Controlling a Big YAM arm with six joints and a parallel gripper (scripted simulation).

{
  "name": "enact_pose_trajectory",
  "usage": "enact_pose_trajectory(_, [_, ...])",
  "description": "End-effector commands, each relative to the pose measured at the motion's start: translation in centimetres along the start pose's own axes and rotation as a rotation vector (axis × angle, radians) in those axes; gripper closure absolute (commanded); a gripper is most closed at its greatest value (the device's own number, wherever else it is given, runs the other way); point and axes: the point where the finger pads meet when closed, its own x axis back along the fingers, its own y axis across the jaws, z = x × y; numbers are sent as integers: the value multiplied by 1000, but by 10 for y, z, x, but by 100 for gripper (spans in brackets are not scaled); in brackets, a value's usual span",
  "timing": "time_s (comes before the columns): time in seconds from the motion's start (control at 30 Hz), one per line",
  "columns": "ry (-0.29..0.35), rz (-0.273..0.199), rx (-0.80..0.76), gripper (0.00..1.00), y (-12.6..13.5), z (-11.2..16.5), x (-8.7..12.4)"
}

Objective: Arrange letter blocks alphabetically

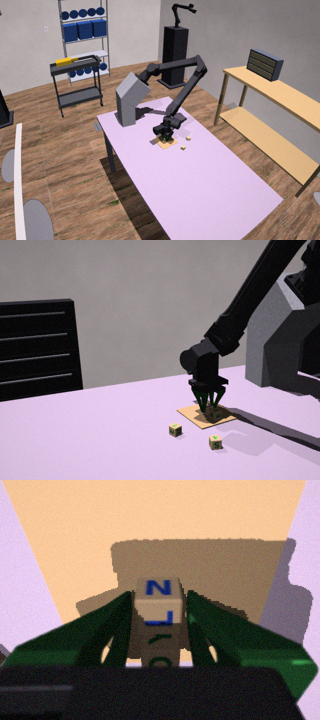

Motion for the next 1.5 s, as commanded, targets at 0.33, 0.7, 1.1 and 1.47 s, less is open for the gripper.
enact_pose_trajectory(0.33, [-2, -10, -5, 60, 2, -9, -1])
enact_pose_trajectory(0.7, [-2, -10, -5, 58, 2, -9, -1])
enact_pose_trajectory(1.1, [-8, -6, -19, 58, -2, -14, 5])
enact_pose_trajectory(1.47, [-5, -13, -12, 58, 2, -6, 20])
